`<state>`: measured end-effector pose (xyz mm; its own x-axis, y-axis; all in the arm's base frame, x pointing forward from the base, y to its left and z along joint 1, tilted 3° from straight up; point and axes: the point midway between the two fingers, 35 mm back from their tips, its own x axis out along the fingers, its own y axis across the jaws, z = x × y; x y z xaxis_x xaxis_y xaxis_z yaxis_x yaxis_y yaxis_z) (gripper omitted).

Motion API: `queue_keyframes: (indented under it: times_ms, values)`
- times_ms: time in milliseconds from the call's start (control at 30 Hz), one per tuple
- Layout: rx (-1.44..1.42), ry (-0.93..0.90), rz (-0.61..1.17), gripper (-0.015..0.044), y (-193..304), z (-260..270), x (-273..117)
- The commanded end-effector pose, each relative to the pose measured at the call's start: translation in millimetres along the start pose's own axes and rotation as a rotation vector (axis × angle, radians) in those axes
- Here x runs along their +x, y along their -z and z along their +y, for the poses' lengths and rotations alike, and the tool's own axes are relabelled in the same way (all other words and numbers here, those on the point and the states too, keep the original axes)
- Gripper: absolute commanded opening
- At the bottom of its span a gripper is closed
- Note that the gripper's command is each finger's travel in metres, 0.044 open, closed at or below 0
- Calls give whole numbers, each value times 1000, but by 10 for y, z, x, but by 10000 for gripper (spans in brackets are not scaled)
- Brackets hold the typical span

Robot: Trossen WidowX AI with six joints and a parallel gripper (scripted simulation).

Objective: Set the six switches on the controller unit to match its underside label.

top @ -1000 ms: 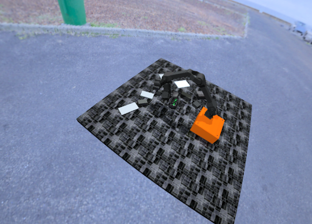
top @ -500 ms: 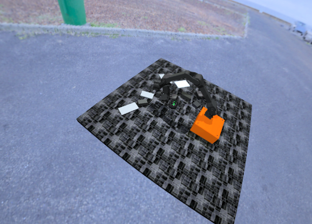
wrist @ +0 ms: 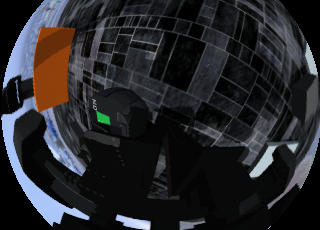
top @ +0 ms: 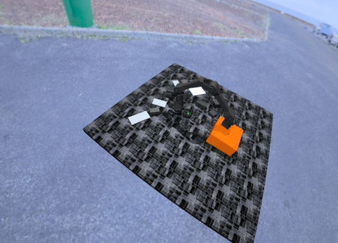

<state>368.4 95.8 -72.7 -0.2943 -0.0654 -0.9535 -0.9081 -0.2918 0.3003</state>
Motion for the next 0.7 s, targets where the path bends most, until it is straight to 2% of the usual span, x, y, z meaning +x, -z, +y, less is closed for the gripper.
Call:
queue_keyframes:
  times_ms: [0, 667]
  values:
    - [4, -1, -2, 0, -4, 1, 29]
    - [4, -2, -2, 0, -4, 74, 53]
